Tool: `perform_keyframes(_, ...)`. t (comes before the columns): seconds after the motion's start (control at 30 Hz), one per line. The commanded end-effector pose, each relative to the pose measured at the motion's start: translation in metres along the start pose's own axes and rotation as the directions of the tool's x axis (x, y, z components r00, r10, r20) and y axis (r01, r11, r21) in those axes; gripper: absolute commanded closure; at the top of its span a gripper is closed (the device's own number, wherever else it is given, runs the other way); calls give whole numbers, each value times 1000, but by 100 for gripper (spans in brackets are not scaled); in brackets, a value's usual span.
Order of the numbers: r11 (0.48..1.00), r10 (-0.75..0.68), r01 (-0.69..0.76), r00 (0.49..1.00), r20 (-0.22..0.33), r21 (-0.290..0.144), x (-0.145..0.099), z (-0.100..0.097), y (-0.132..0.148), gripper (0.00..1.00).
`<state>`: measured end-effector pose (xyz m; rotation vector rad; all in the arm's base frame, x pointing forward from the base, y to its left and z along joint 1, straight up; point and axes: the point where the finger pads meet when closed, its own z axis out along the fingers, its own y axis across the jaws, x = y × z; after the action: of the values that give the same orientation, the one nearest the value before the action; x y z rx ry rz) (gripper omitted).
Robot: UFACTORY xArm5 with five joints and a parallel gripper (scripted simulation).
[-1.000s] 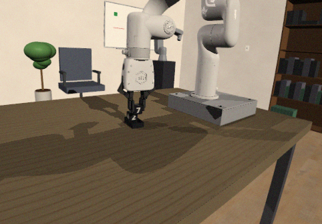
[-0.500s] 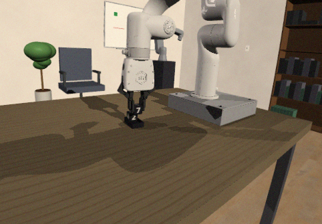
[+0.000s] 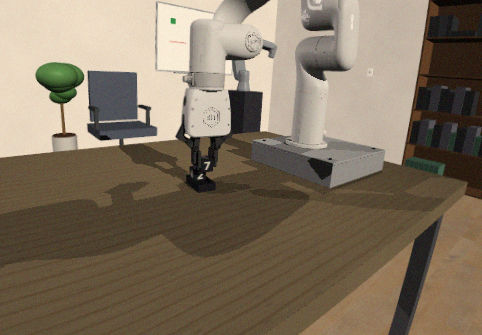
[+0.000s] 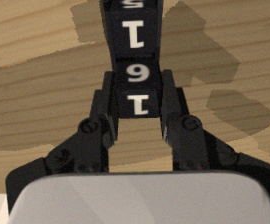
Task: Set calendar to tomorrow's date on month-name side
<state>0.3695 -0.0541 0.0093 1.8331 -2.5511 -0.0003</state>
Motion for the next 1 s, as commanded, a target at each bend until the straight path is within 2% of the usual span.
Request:
perform_keyframes(0.0,1000,0,0,1000,1,3,0,1,-1,73)
perform_keyframes(0.97,1000,0,0,1000,1,3,0,20,-1,73)
